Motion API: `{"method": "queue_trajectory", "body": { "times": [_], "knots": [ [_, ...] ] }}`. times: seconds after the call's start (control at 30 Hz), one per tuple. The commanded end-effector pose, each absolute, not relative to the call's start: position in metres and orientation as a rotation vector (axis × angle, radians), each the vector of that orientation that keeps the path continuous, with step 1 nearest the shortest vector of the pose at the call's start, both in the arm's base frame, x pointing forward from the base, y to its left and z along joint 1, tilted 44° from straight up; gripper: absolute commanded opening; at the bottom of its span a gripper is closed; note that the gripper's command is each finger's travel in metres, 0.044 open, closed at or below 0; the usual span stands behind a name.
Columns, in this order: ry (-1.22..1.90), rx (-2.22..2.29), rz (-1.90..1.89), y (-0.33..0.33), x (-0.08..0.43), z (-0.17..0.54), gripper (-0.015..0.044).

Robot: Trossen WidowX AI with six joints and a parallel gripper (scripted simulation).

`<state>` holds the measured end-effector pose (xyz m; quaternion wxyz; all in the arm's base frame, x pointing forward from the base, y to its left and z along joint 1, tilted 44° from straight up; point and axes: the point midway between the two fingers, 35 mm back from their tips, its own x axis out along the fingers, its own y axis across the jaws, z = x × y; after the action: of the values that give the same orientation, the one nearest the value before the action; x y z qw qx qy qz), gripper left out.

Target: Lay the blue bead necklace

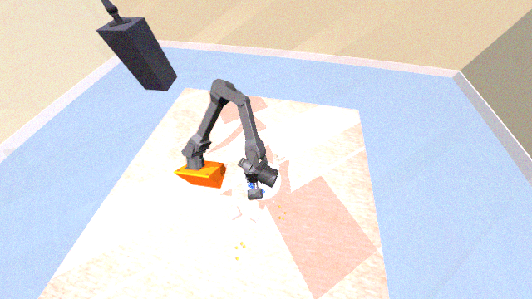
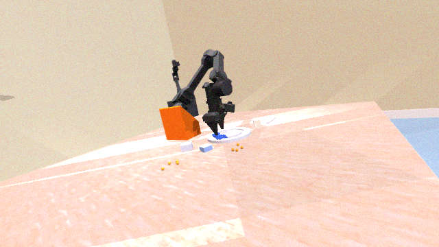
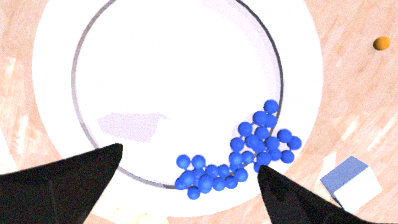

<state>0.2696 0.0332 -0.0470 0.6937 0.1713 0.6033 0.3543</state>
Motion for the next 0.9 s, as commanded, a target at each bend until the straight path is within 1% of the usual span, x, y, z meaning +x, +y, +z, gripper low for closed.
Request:
{"method": "queue_trajectory", "body": {
  "times": [0.0,0.17,0.27,0.4,0.57,0.7,0.77,0.87],
  "knots": [
    [1.346,0.375,0.792,0.033,0.270,-0.047,0.0440],
    [1.346,0.375,0.792,0.033,0.270,-0.047,0.0440],
    [1.414,0.500,0.684,0.027,0.275,-0.049,0.0361],
    [1.569,0.841,0.366,0.010,0.286,-0.054,0.0256],
    [1.693,1.257,-0.079,-0.011,0.299,-0.061,0.0250],
    [1.731,1.561,-0.453,-0.028,0.306,-0.067,0.0250],
    [1.732,1.611,-0.519,-0.031,0.308,-0.068,0.0250],
    [1.732,1.611,-0.519,-0.031,0.308,-0.068,0.0250]
  ]
}}
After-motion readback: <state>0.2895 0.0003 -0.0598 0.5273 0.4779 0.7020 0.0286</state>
